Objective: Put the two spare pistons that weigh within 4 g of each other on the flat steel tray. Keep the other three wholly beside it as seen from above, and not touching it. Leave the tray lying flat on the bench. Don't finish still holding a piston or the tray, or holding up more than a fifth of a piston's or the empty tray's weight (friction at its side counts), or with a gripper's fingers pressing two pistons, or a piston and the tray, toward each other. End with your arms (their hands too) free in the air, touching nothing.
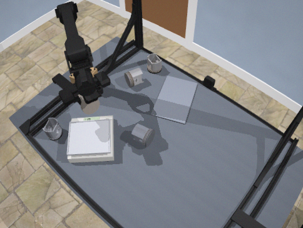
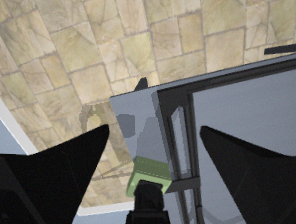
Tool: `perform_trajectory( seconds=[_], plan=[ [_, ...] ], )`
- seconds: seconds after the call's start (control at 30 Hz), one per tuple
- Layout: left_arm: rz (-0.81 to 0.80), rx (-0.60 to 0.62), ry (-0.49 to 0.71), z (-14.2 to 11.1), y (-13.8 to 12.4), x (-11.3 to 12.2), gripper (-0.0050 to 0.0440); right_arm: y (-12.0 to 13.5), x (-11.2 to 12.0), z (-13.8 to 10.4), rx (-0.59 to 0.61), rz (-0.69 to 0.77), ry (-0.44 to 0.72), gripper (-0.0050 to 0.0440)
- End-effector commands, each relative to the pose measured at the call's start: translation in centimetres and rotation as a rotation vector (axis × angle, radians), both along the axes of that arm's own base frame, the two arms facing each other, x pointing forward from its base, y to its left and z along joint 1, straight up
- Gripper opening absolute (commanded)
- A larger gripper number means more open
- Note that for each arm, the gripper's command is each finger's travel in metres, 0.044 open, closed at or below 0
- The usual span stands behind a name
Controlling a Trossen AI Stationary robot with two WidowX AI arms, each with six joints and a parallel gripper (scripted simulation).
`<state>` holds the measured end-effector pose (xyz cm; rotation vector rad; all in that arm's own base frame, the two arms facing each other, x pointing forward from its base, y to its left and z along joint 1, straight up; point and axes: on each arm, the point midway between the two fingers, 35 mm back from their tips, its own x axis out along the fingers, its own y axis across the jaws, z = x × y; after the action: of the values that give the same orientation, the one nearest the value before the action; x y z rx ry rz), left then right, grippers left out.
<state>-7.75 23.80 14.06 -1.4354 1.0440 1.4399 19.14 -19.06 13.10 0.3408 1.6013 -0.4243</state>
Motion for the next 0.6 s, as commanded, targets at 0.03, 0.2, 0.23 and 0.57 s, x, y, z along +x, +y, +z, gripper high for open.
perform_trajectory(
  seconds=[0.03,0.2,0.23,0.57],
  plan=[
    [-0.002,-0.001,-0.002,0.0,0.0,0.0,0.044,-2.4,-0.3,0.9,0.003,-0.129,-0.032,0.0158],
    [-0.002,-0.001,-0.002,0.0,0.0,0.0,0.044,-3.2,-0.5,1.2,0.008,-0.207,-0.049,0.0158],
    [-0.002,-0.001,-0.002,0.0,0.0,0.0,0.044,-3.2,-0.5,1.2,0.01,-0.233,-0.055,0.0158],
    [-0.002,-0.001,-0.002,0.0,0.0,0.0,0.044,-5.9,0.8,1.2,0.018,-0.434,-0.088,0.0158]
  ],
)
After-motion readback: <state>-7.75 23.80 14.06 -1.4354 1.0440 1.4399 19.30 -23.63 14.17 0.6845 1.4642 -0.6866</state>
